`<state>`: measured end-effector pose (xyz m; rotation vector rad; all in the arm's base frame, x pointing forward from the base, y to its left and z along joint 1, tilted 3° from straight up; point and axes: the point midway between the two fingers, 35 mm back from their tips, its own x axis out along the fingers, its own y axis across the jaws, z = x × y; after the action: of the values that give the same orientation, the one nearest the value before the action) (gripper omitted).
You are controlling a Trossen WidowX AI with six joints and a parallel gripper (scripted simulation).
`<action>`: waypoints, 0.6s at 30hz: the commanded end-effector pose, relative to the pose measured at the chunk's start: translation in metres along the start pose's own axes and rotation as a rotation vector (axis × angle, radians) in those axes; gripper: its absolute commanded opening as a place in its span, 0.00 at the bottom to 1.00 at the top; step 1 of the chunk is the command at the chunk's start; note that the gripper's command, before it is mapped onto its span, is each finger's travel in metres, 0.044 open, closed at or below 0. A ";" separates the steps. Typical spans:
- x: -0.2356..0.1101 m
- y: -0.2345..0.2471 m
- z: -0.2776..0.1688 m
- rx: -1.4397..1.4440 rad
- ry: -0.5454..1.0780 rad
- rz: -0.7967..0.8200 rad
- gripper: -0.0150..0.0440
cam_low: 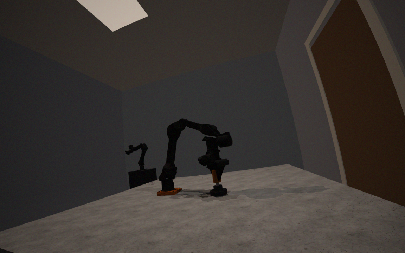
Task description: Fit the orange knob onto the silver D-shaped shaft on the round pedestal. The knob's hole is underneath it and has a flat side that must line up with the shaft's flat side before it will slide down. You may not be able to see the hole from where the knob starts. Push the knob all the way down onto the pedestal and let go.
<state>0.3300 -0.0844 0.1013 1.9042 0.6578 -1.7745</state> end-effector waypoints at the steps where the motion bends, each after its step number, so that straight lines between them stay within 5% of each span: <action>1: 0.000 0.000 0.000 0.004 0.001 0.002 0.25; 18: -0.006 0.000 0.001 0.213 0.001 0.002 0.25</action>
<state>0.3275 -0.0851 0.1041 1.9967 0.5422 -1.8762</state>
